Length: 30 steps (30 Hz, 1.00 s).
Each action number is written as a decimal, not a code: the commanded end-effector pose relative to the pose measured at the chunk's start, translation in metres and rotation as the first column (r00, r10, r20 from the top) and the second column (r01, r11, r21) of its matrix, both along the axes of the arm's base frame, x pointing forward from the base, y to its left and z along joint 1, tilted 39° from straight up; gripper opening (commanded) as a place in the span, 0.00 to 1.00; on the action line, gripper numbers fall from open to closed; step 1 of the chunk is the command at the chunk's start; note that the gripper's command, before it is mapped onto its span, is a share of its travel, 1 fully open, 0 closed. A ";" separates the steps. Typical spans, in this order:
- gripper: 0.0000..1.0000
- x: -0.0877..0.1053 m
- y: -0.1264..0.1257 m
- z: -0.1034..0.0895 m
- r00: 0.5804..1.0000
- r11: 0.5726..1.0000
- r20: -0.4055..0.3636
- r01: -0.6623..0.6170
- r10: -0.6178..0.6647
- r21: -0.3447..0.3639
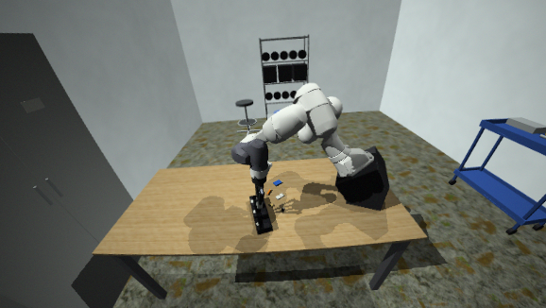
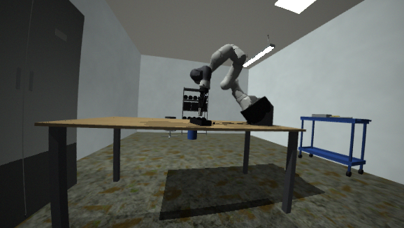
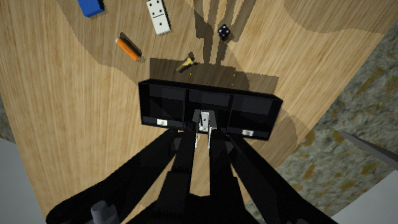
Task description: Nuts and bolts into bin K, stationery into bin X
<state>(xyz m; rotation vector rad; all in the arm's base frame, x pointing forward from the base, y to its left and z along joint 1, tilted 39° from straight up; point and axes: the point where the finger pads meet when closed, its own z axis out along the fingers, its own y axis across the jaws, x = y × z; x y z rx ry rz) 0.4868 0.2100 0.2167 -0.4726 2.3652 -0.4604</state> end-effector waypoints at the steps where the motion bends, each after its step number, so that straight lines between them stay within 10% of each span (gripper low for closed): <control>1: 0.06 -0.002 0.002 -0.002 0.993 0.988 0.017 0.117 -0.119 0.102; 30: 0.06 -0.007 0.002 -0.005 0.903 0.833 0.028 0.382 -0.428 0.400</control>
